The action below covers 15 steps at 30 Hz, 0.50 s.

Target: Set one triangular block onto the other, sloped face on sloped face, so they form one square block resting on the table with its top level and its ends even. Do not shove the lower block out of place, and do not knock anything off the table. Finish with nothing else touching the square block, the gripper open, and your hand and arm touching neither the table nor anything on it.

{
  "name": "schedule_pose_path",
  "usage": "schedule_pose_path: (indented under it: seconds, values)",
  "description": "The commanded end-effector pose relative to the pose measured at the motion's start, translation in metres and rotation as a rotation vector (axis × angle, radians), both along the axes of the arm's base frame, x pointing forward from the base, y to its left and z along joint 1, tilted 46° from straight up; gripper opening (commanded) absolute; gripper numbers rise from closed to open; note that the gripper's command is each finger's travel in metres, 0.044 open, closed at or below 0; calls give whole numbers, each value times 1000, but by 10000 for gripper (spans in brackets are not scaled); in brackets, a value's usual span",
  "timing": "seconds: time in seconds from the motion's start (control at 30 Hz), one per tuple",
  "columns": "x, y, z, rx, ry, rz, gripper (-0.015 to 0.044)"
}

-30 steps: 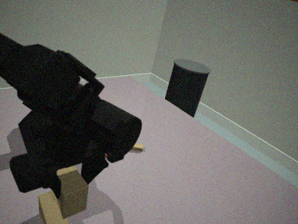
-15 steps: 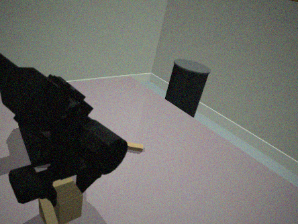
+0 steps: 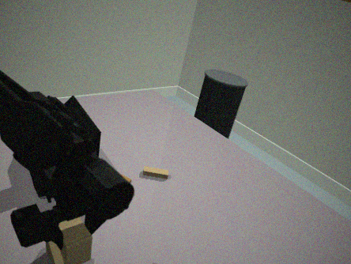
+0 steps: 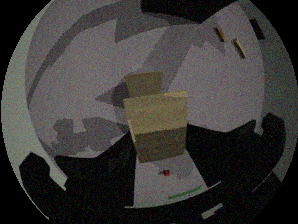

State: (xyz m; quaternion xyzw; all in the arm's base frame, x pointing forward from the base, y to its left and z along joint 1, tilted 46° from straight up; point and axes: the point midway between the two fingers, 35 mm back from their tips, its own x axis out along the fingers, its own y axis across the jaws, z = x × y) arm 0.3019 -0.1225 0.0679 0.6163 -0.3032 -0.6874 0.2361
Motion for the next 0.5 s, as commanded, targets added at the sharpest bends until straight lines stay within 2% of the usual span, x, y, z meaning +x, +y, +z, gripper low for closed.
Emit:
schedule_pose_path:
  seconds: [0.0, 0.47]
  values:
    - [-8, -10, -7, -5, -2, 2, 0]
    - [-14, -20, -11, 0, -8, 0, 0]
